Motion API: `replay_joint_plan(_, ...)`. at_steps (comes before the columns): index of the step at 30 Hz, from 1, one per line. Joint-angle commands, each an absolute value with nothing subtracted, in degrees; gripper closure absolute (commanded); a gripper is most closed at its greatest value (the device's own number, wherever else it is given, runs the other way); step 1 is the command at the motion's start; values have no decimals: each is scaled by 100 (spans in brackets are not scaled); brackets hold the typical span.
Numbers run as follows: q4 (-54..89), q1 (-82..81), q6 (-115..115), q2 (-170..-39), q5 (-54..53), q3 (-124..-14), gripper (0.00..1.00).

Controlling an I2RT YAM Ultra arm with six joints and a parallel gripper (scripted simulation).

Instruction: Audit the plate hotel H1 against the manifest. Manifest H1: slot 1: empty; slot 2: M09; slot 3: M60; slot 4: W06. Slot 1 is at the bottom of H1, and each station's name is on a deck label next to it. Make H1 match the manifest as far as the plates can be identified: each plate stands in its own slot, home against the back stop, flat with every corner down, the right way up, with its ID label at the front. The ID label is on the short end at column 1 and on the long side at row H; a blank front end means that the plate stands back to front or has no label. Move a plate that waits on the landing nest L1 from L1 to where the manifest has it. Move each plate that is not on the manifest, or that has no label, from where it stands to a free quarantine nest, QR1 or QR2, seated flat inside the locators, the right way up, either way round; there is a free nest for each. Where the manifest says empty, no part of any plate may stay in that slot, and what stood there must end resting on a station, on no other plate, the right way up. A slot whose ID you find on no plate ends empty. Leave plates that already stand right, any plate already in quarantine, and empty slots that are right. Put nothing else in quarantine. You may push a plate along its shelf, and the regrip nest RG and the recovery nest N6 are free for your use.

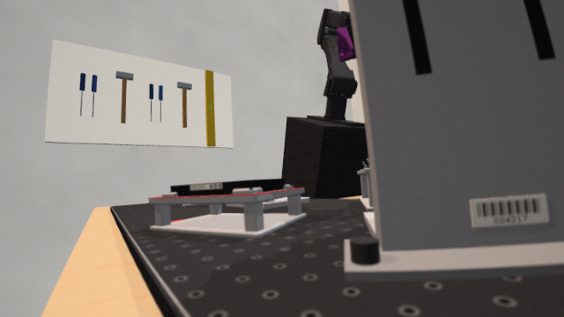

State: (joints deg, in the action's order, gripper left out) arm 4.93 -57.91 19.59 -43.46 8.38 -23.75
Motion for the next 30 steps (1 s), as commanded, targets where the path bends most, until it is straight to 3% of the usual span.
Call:
replay_joint_plan(1, 1016, -5789, 1963, -4208, 887, -2570, 0)
replay_joint_plan(8, 1708, -5790, 1963, -3970, 889, -3025, 0)
replay_joint_plan(30, 1752, -5799, 1969, -3955, 896, -3050, 0)
